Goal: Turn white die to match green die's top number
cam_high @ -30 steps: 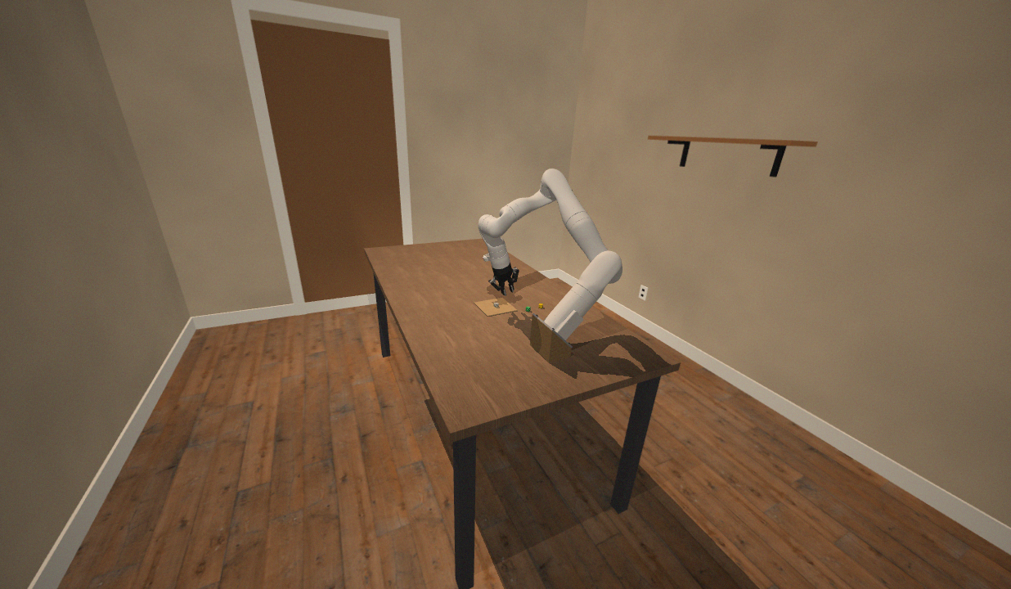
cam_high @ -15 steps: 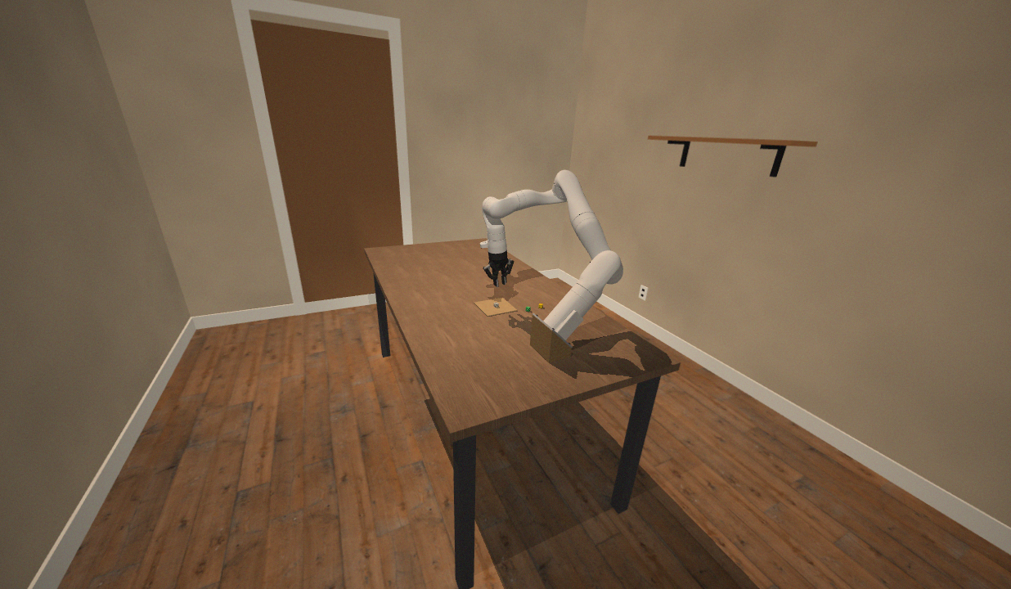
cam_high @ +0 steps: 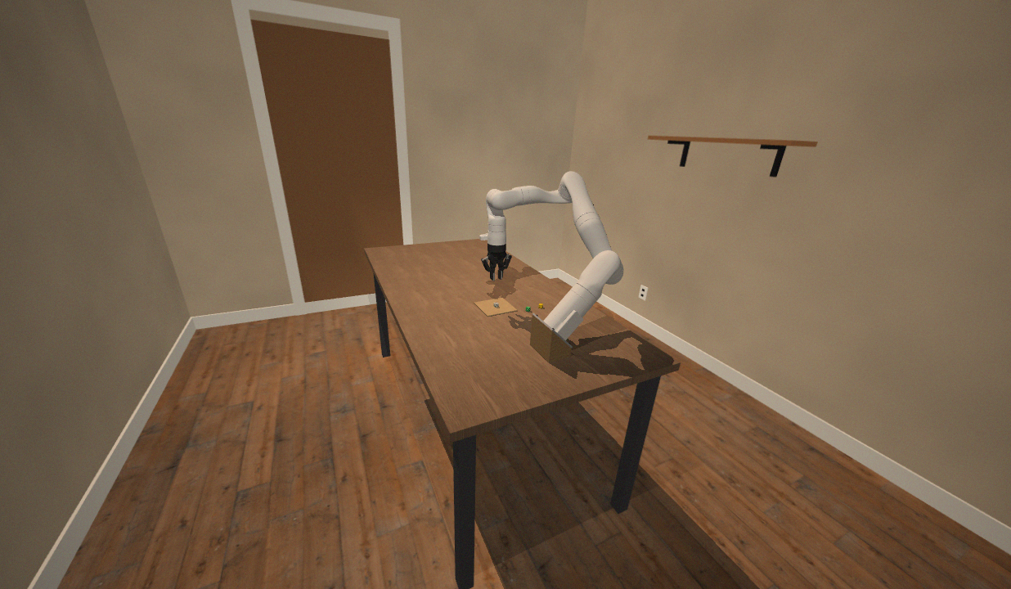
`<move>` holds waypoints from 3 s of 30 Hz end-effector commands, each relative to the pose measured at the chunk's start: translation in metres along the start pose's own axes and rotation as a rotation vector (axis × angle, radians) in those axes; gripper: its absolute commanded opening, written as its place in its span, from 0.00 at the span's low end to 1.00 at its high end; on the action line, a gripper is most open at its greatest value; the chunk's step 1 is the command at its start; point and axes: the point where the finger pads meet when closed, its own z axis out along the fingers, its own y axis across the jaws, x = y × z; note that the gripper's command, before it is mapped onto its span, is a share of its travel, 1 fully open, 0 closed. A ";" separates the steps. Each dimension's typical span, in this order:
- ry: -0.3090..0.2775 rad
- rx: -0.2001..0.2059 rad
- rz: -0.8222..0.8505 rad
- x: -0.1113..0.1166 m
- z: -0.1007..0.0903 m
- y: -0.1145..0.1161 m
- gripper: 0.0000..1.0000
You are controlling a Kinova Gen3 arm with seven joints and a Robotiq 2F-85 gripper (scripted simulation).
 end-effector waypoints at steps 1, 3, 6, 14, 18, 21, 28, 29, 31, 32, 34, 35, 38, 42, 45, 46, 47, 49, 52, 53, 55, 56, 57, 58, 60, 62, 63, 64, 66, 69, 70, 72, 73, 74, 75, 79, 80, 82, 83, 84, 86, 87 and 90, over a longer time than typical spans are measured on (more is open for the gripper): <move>-0.002 0.025 -0.001 0.004 -0.005 -0.002 0.31; -0.003 0.029 -0.002 0.004 -0.006 -0.002 0.31; -0.003 0.030 -0.002 0.004 -0.006 -0.002 0.31; -0.003 0.031 -0.002 0.004 -0.006 -0.002 1.00; -0.003 0.031 -0.002 0.004 -0.006 -0.002 1.00; -0.003 0.031 -0.002 0.004 -0.006 -0.002 1.00; -0.003 0.031 -0.002 0.004 -0.009 -0.002 1.00; -0.003 0.031 -0.002 0.004 -0.011 -0.002 1.00; -0.003 0.031 -0.002 0.004 -0.014 -0.002 1.00; -0.003 0.031 -0.002 0.004 -0.017 -0.002 1.00; -0.003 0.031 -0.002 0.004 -0.022 -0.002 1.00; -0.003 0.031 -0.002 0.004 -0.025 -0.002 1.00; -0.003 0.031 -0.002 0.005 -0.035 -0.002 1.00; -0.003 0.031 -0.002 0.005 -0.041 -0.001 1.00; -0.003 0.031 -0.002 0.005 -0.049 -0.001 1.00; -0.003 0.031 -0.002 0.005 -0.051 -0.001 1.00; -0.003 0.031 -0.002 0.005 -0.052 -0.001 1.00; -0.003 0.031 -0.002 0.005 -0.055 -0.001 1.00; -0.003 0.031 -0.002 0.005 -0.057 -0.001 1.00; -0.003 0.031 -0.002 0.005 -0.057 -0.001 1.00; -0.003 0.031 -0.002 0.005 -0.057 -0.001 1.00; -0.003 0.031 -0.002 0.005 -0.057 -0.001 1.00; -0.003 0.031 -0.002 0.005 -0.057 -0.001 1.00; -0.003 0.031 -0.002 0.005 -0.057 -0.001 1.00; -0.003 0.031 -0.002 0.005 -0.057 -0.001 1.00; -0.003 0.031 -0.002 0.005 -0.057 -0.001 1.00; -0.003 0.031 -0.002 0.005 -0.057 -0.001 1.00; -0.003 0.031 -0.002 0.005 -0.057 -0.001 1.00; -0.003 0.031 -0.002 0.005 -0.057 -0.001 1.00; -0.003 0.031 -0.002 0.005 -0.057 -0.001 1.00; -0.003 0.031 -0.002 0.005 -0.057 -0.001 1.00; -0.003 0.031 -0.002 0.005 -0.057 -0.001 1.00; -0.003 0.031 -0.002 0.005 -0.057 -0.001 1.00; -0.003 0.031 -0.002 0.005 -0.057 -0.001 1.00; -0.003 0.031 -0.002 0.005 -0.057 -0.001 1.00; -0.003 0.031 -0.002 0.005 -0.057 -0.001 1.00; -0.003 0.031 -0.002 0.005 -0.057 -0.001 1.00; -0.003 0.031 -0.002 0.005 -0.057 -0.001 1.00; -0.003 0.031 -0.002 0.005 -0.057 -0.001 1.00; -0.003 0.031 -0.002 0.005 -0.057 -0.001 1.00; -0.003 0.031 -0.002 0.005 -0.057 -0.001 1.00; -0.003 0.031 -0.002 0.005 -0.057 -0.001 1.00; -0.003 0.031 -0.002 0.005 -0.057 -0.001 1.00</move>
